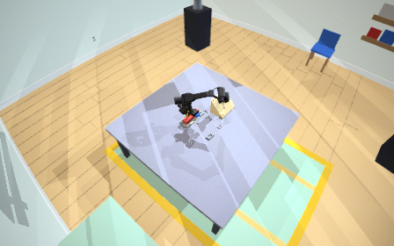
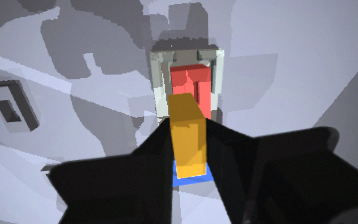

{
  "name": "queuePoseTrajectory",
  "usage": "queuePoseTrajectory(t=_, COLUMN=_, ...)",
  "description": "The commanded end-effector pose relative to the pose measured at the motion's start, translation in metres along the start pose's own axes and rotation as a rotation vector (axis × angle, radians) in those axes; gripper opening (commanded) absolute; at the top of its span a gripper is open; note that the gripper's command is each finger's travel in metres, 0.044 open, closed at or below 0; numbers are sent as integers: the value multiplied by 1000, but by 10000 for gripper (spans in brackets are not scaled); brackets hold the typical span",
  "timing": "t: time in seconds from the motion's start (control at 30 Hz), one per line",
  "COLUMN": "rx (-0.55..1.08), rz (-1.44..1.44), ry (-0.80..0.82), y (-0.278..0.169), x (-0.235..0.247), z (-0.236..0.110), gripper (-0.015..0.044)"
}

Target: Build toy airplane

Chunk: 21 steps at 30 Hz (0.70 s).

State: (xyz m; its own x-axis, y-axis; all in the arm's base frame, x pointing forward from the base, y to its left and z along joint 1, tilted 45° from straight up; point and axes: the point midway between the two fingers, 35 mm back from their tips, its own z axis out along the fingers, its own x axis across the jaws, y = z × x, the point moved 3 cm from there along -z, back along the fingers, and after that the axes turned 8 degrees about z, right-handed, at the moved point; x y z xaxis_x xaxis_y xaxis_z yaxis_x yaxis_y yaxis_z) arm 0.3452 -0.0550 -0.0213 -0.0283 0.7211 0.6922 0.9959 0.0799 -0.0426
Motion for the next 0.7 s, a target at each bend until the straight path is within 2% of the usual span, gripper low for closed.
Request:
queuePoseTrajectory(t=0.0, rx=2, rz=-2, ry=-3, y=2, x=-14, z=5, gripper=0)
queuePoseTrajectory(t=0.1, rx=2, rz=-3, ry=-2, y=3, x=-18, z=7, gripper=0)
queuePoseTrajectory(t=0.2, rx=2, rz=-3, ry=-2, y=3, x=-18, z=7, gripper=65)
queuePoseTrajectory(t=0.67, rx=2, rz=-3, ry=-2, y=3, x=-18, z=7, gripper=65)
